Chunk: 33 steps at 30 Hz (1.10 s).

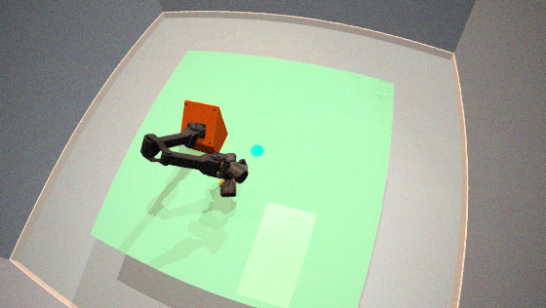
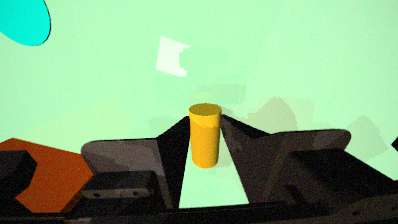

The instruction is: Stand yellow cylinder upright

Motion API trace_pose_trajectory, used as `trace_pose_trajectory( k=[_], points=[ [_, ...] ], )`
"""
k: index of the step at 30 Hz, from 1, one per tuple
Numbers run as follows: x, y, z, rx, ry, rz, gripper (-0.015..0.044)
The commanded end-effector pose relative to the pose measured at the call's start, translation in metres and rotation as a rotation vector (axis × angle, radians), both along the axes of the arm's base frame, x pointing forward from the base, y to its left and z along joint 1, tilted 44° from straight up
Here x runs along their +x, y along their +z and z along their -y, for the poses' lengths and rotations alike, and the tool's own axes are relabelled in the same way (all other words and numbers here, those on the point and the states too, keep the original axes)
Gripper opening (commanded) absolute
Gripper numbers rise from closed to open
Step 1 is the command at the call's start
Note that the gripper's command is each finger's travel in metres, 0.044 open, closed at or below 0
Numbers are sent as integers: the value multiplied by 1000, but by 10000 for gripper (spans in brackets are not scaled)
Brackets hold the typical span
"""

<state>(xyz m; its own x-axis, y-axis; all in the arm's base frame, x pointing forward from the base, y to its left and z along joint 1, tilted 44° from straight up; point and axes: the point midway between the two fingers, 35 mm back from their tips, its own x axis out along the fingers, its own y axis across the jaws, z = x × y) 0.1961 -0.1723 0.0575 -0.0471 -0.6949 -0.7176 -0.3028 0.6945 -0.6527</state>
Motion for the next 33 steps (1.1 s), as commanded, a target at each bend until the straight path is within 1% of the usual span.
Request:
trace_pose_trajectory(
  k=[1, 15, 29, 33],
  points=[
    [5, 9, -8, 1, 0, 9, 105],
    [9, 38, -39, 8, -1, 9, 105],
    [4, 72, -68, -4, 1, 7, 105],
    [4, 73, -70, -5, 2, 6, 105]
  ],
)
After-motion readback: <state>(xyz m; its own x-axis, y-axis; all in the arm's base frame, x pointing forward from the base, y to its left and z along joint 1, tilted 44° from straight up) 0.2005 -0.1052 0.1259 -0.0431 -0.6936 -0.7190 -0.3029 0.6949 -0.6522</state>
